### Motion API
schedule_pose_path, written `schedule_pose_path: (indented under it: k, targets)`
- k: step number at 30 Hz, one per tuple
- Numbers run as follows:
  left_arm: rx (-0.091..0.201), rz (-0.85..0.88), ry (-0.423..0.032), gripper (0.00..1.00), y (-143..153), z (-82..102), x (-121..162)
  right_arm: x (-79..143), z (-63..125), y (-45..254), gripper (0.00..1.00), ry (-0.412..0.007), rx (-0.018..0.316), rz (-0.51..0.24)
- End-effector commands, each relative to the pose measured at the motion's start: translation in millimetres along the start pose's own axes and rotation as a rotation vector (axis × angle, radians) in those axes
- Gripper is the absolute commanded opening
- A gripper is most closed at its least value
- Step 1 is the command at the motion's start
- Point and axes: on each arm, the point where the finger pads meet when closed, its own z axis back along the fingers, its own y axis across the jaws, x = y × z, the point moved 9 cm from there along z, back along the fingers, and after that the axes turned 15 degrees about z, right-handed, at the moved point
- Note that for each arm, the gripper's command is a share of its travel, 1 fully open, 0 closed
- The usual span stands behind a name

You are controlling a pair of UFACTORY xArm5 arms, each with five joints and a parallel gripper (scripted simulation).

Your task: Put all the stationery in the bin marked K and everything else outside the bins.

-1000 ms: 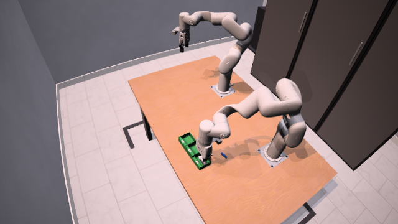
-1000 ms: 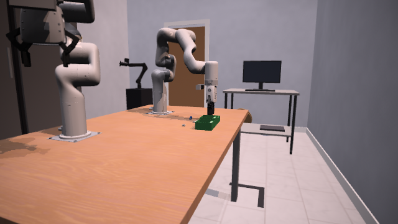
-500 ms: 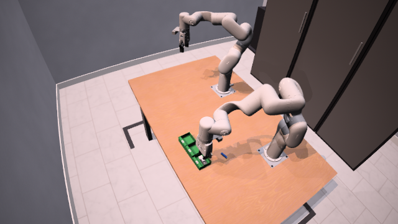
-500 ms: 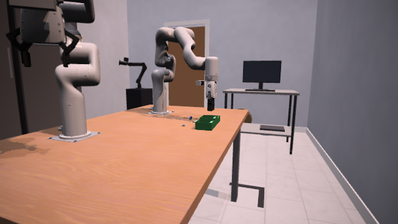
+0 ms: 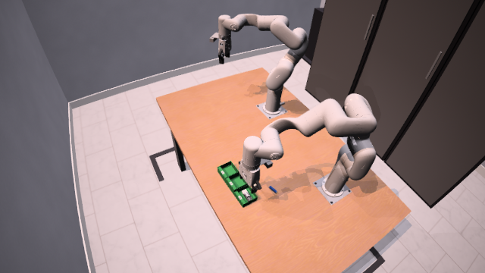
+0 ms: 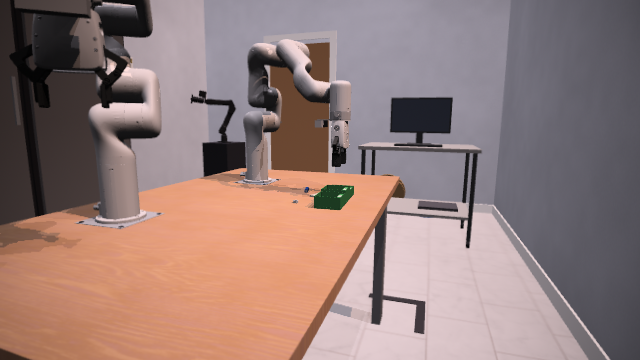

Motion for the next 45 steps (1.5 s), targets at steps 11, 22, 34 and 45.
schedule_pose_path:
  k: [11,22,34,45]
  targets:
    - [-0.003,0.000,-0.004,1.00,-0.6,50.7,0.7,-0.4,1.4,0.1,1.00,0.004,0.001,0.000]
    - [-0.003,0.000,-0.004,1.00,-0.4,94.8,0.5,-0.4,1.4,0.1,1.00,0.004,0.001,0.000]
    - [-0.003,0.000,-0.004,1.00,-0.5,99.3,0.5,-0.4,1.4,0.1,1.00,0.004,0.001,0.000]
    - [-0.003,0.000,-0.004,1.00,-0.5,99.2,0.5,-0.4,1.4,0.1,1.00,0.004,0.001,0.000]
